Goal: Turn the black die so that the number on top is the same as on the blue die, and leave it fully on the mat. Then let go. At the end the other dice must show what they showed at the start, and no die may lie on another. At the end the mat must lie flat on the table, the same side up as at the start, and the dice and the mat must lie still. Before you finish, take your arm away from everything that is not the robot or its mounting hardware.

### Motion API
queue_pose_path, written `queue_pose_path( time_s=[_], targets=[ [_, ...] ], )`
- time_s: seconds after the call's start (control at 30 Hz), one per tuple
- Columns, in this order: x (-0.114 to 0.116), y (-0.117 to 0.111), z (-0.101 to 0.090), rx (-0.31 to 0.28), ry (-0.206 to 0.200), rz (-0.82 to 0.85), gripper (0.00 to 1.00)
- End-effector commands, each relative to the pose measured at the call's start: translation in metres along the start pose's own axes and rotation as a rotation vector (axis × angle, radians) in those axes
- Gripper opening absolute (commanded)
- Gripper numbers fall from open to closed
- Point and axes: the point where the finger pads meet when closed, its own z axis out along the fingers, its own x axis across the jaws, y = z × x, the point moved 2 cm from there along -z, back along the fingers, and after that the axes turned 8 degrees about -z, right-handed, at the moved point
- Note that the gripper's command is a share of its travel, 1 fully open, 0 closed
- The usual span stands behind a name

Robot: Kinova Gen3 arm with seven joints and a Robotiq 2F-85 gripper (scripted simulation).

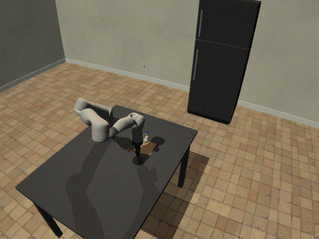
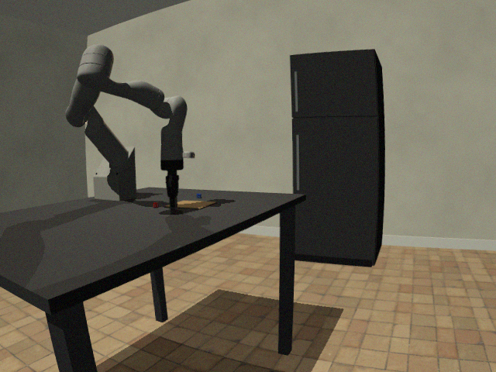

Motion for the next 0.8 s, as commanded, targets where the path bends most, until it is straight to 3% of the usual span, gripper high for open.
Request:
queue_pose_path(
  time_s=[0.0,0.1,0.17,0.5,0.77],
  targets=[
    [0.001,-0.001,-0.008,0.005,0.003,0.0,0.11],
    [0.001,-0.001,-0.023,0.005,0.003,0.0,0.11],
    [0.001,-0.001,-0.023,0.005,0.003,0.0,0.11],
    [0.001,-0.001,-0.089,0.005,0.003,0.0,0.11],
    [0.001,-0.001,-0.099,0.005,0.003,0.0,0.11]
  ],
)
